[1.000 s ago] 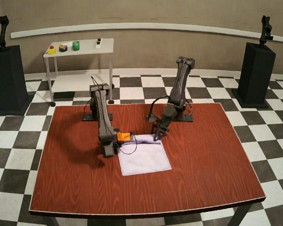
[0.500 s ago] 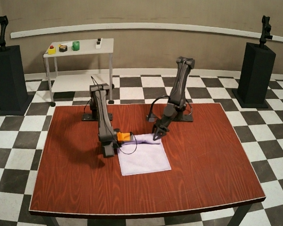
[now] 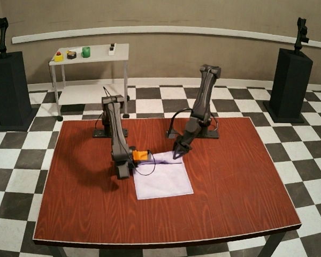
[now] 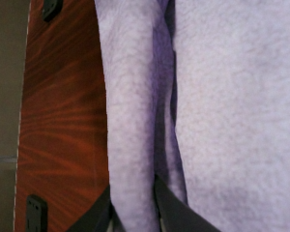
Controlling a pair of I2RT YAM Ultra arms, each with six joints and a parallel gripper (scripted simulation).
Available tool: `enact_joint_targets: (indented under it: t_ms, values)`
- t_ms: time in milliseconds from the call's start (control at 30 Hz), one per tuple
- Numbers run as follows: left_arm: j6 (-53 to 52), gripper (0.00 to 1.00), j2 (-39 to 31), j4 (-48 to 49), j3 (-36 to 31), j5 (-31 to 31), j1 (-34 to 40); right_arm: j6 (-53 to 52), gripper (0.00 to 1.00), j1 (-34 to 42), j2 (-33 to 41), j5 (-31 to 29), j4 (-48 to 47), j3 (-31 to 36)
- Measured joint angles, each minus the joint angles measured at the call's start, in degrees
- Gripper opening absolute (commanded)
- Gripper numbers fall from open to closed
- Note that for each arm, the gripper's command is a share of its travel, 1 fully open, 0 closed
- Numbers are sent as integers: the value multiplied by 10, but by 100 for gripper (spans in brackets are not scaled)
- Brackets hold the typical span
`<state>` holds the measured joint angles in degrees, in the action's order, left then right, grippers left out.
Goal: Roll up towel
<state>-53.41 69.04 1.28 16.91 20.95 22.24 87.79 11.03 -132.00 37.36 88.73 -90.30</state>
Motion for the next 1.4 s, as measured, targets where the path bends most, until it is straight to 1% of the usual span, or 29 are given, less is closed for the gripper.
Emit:
enact_joint_targets:
  t_ms: [267, 467, 533, 833, 1167, 1400]
  values:
    - [0, 27, 0, 3, 0, -1, 0, 0, 22, 0, 0, 0, 0, 0]
    - [0, 27, 0, 5, 0, -1, 0, 0, 48, 1, 0, -2, 0, 0]
    - [0, 27, 0, 6, 0, -1, 0, 0, 48, 1, 0, -2, 0, 0]
    - [0, 27, 0, 6, 0, -1, 0, 0, 85, 1, 0, -4, 13, 0]
    - [1, 27, 5, 6, 1, 3, 0, -2, 85, -7, 13, -7, 13, -1]
    - [5, 27, 34, -39, 40, 34, -21, -11, 85, -42, 50, -18, 13, -25]
